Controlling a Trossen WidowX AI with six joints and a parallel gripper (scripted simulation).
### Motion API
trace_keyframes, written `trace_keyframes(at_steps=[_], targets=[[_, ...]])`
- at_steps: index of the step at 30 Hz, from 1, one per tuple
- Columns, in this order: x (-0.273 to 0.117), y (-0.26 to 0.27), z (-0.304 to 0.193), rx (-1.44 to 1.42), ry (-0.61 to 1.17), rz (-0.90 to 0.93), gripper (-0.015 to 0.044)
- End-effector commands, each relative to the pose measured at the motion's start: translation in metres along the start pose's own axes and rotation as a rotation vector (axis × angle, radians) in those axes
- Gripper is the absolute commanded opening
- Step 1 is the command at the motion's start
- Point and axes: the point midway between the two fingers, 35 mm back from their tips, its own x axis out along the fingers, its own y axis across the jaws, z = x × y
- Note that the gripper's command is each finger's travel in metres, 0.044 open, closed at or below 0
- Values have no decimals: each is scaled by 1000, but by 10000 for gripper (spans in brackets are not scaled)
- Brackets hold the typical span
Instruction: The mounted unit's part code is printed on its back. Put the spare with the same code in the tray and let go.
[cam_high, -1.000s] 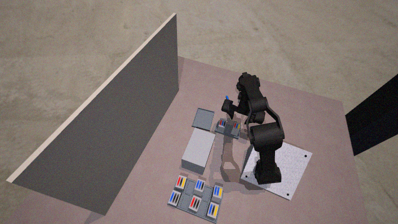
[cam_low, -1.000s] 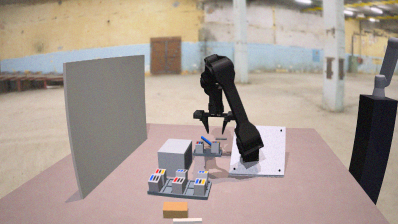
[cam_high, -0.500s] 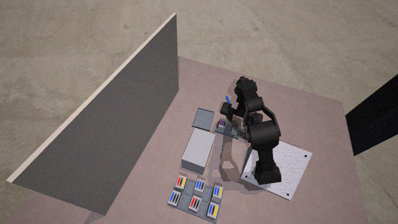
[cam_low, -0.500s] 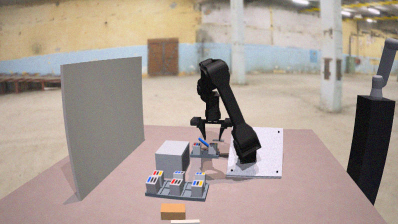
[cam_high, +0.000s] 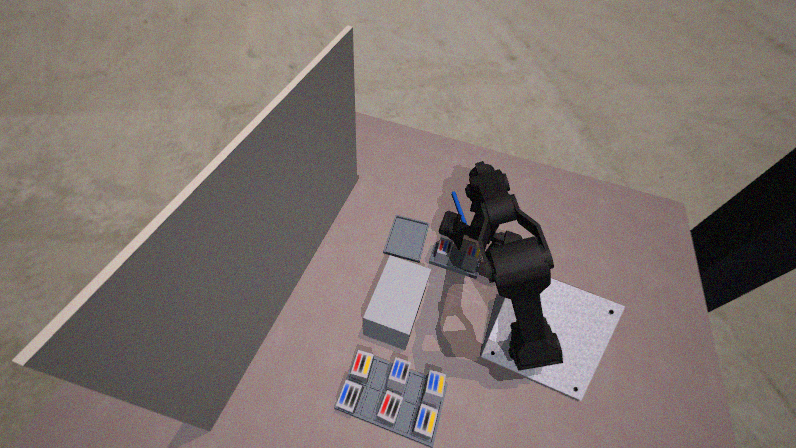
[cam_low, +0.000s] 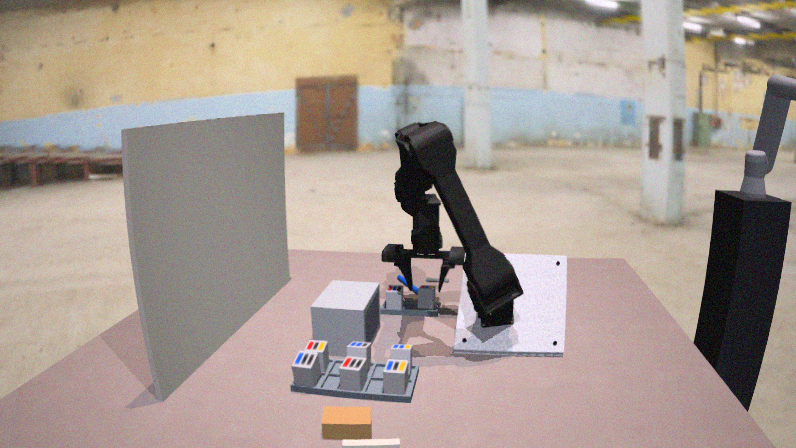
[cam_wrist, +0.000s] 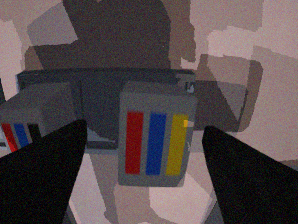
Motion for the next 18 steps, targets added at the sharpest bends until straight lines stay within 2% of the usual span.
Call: trace_keyframes(at_steps=[1,18], targets=[[9,-2,-2,7,10,-1,300],[29,-4,-5,7,12,-1,300]])
